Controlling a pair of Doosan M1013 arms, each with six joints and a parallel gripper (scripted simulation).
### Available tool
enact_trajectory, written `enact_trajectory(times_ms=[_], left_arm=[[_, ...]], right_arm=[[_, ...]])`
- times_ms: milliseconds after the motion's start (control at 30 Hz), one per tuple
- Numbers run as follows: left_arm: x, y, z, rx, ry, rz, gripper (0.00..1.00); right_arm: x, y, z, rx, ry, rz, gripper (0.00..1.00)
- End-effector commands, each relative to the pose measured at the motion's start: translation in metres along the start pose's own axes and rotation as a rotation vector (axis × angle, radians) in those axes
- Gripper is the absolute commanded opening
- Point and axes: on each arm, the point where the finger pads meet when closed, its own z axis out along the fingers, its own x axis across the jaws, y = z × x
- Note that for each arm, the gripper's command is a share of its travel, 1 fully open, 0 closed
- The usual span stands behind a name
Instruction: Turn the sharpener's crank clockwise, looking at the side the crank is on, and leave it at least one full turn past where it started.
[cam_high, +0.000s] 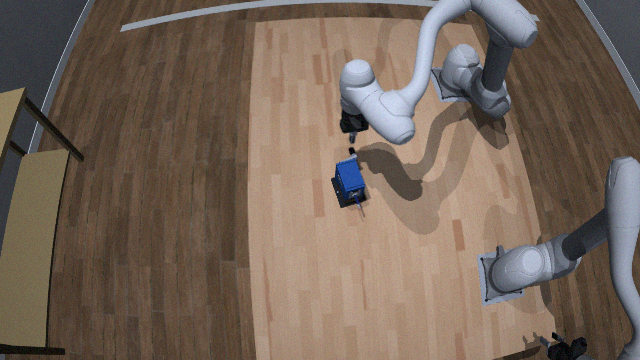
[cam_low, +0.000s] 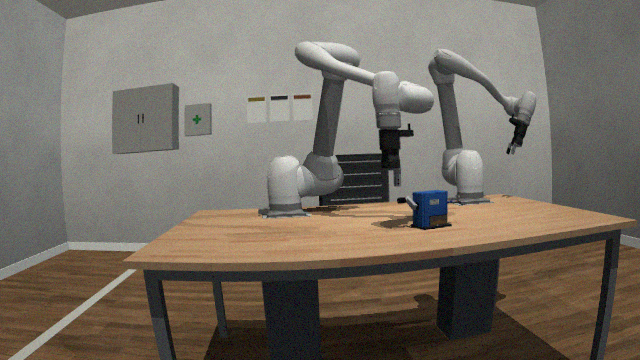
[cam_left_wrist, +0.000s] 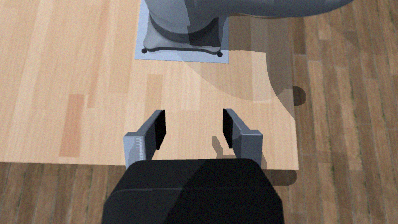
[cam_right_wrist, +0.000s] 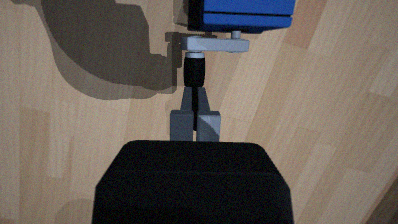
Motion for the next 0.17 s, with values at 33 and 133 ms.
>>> enact_trajectory(times_ms=[33,133], left_arm=[[0.0001,0.0001,-0.0005,-0.001,0.0,0.0,1.0],[0.0001,0.0001,-0.0005,-0.001,0.0,0.0,1.0]], right_arm=[[0.0003,-0.0002,-0.0009,0.001,0.001,0.0,0.0],[0.0003,-0.0002,-0.0009,0.001,0.001,0.0,0.0]])
